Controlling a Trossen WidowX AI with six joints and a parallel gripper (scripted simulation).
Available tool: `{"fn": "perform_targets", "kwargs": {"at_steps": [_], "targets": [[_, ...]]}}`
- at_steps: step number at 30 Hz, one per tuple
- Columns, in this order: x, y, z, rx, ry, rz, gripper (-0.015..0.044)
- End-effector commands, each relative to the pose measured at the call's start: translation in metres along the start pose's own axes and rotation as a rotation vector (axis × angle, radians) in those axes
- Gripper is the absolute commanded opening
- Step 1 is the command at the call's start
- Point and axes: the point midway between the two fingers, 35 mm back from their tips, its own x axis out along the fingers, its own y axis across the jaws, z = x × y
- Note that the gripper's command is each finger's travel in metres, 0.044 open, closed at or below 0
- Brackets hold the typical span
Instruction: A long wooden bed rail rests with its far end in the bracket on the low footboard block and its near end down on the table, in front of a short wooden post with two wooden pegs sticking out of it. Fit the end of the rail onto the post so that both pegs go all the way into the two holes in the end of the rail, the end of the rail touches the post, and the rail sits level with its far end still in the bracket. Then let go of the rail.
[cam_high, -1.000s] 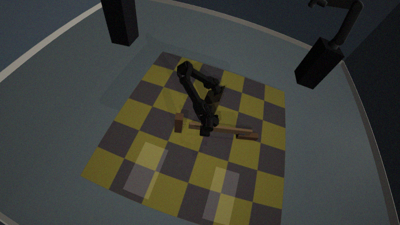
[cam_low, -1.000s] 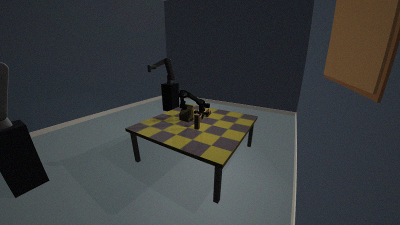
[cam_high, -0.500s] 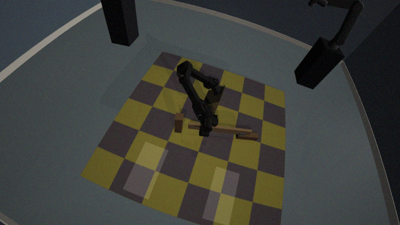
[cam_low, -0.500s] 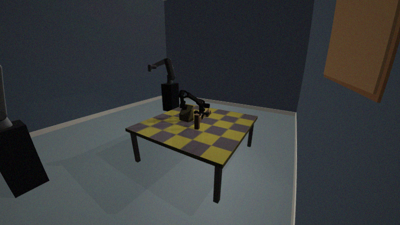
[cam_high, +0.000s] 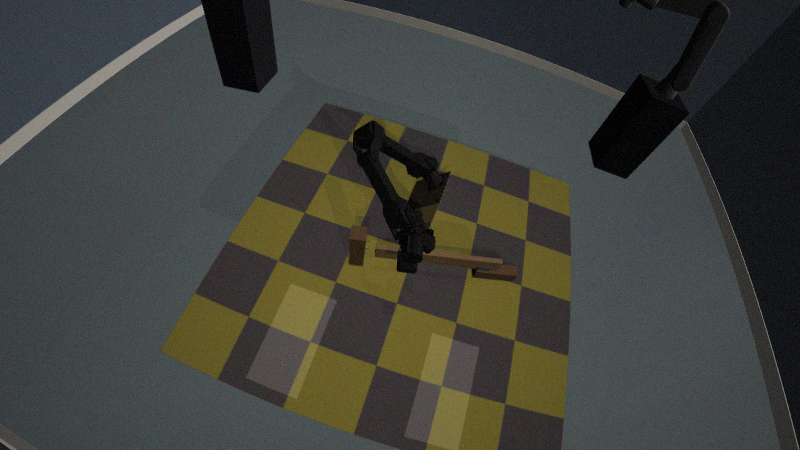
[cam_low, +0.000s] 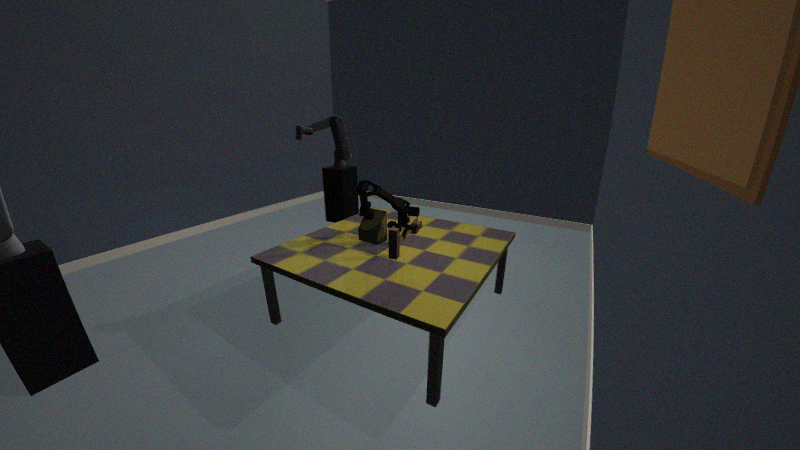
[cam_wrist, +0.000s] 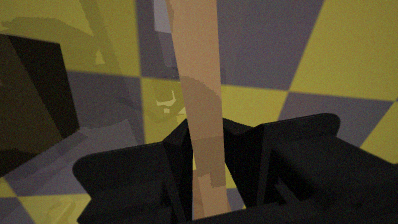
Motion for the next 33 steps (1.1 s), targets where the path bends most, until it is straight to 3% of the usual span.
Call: {"fn": "perform_targets", "kwargs": {"at_steps": [1, 33], "targets": [[-0.003, -0.002, -0.004, 0.002, -0.001, -0.007, 0.0000], [-0.002, -0.002, -0.014, 0.002, -0.001, -0.007, 0.0000]]}}
